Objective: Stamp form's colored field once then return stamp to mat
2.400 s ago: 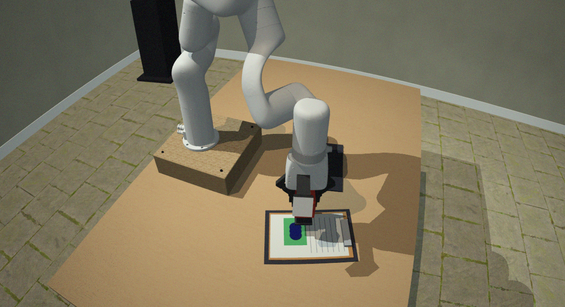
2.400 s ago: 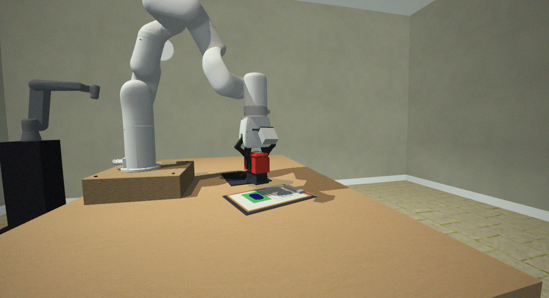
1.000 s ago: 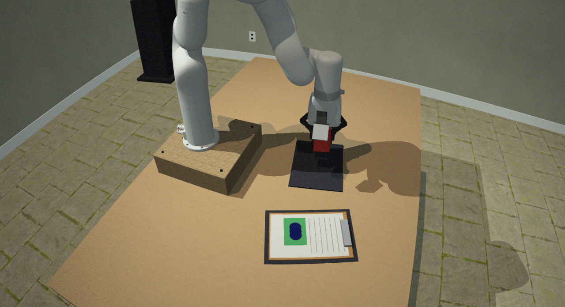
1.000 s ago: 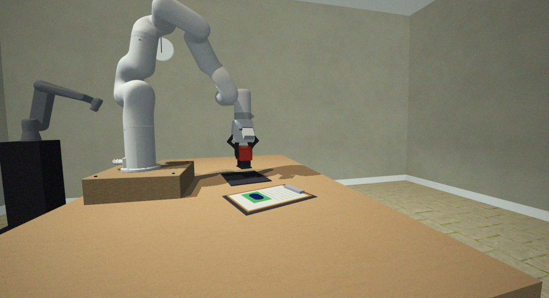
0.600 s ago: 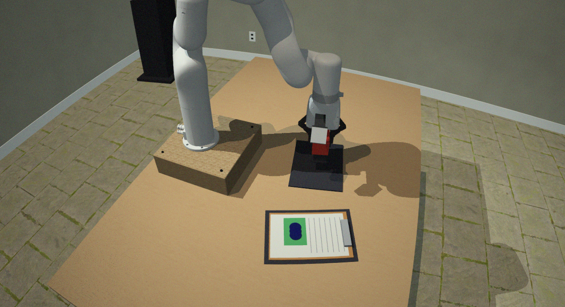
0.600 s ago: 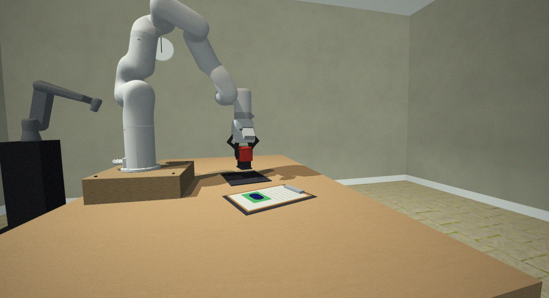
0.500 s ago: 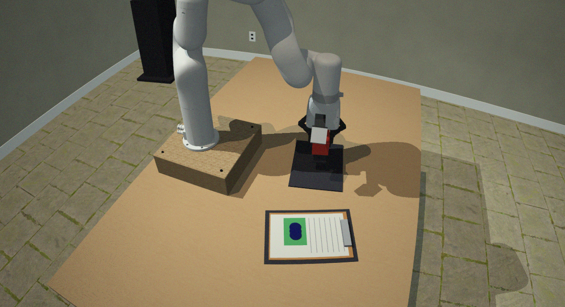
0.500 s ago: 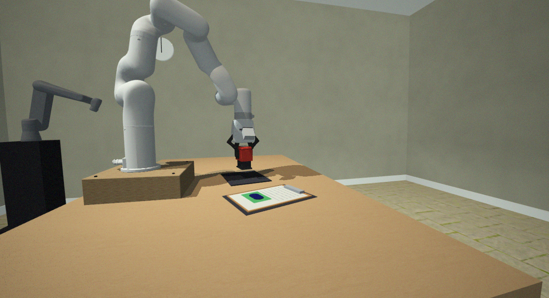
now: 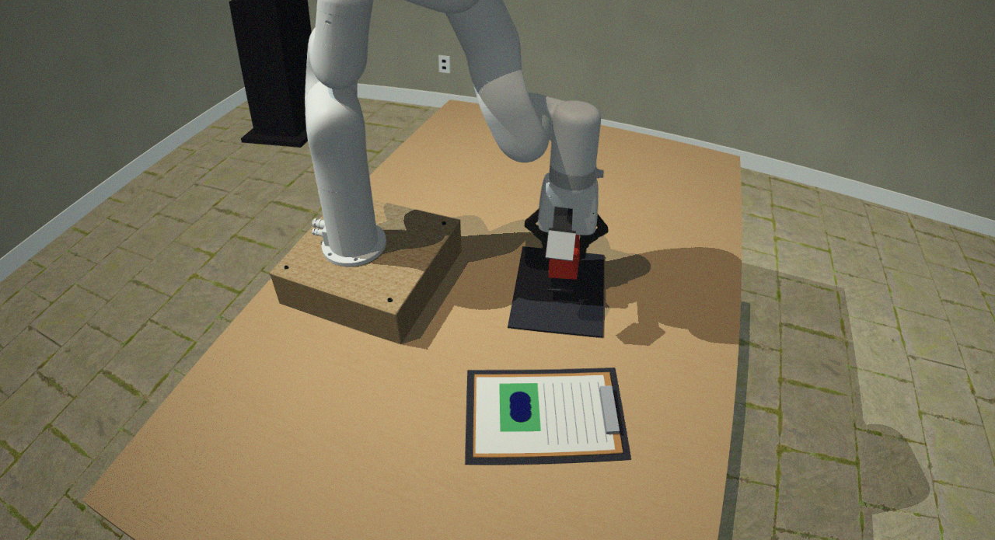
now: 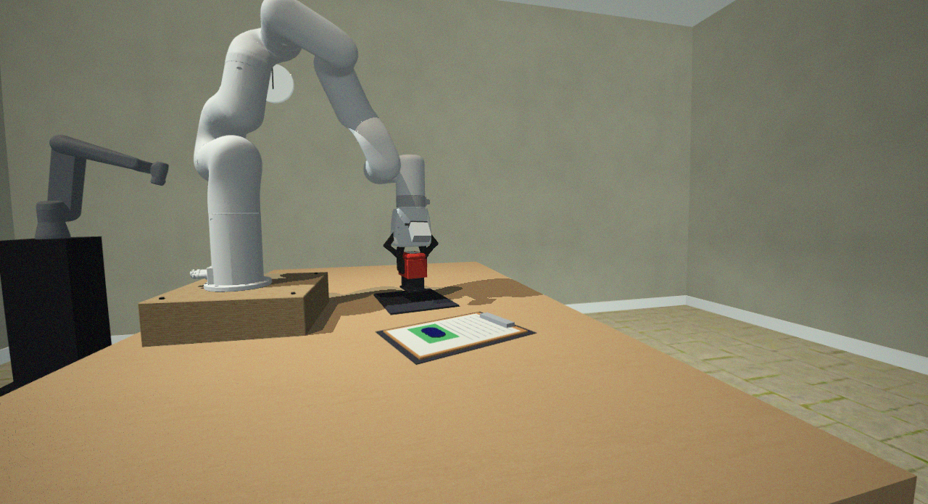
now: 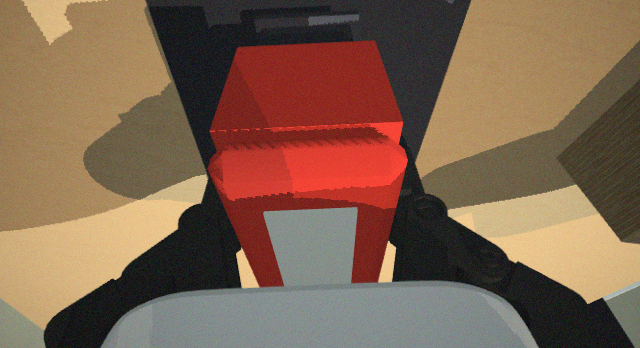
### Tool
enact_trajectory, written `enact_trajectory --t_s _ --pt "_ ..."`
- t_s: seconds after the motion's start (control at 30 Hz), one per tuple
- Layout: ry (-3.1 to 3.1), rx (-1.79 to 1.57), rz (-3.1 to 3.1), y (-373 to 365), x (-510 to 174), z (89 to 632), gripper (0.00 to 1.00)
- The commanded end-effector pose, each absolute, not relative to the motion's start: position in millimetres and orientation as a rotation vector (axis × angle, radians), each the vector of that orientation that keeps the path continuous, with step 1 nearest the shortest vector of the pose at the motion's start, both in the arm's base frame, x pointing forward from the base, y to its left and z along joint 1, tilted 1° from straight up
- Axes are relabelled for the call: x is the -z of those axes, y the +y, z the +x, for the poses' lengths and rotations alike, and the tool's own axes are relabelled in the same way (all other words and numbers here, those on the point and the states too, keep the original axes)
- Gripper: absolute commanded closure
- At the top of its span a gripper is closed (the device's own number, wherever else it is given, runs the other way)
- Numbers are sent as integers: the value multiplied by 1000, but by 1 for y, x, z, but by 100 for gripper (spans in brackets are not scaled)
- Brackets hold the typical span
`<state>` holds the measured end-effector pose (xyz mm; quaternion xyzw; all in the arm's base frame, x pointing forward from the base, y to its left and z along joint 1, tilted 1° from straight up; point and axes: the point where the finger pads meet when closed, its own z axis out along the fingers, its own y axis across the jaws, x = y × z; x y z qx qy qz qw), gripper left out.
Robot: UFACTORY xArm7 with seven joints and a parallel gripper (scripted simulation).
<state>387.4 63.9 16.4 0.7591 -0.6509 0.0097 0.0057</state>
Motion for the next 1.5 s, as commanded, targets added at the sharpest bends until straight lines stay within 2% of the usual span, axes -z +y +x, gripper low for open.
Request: enact_trajectory --t_s 0.0,0.7,0.73,1.47 --pt "-2040 -33 2379 64 -7 389 66" --pt "-2040 -33 2379 63 8 389 66" --pt "-2040 -33 2379 63 8 389 5" --pt "-2040 -33 2379 63 8 389 5"
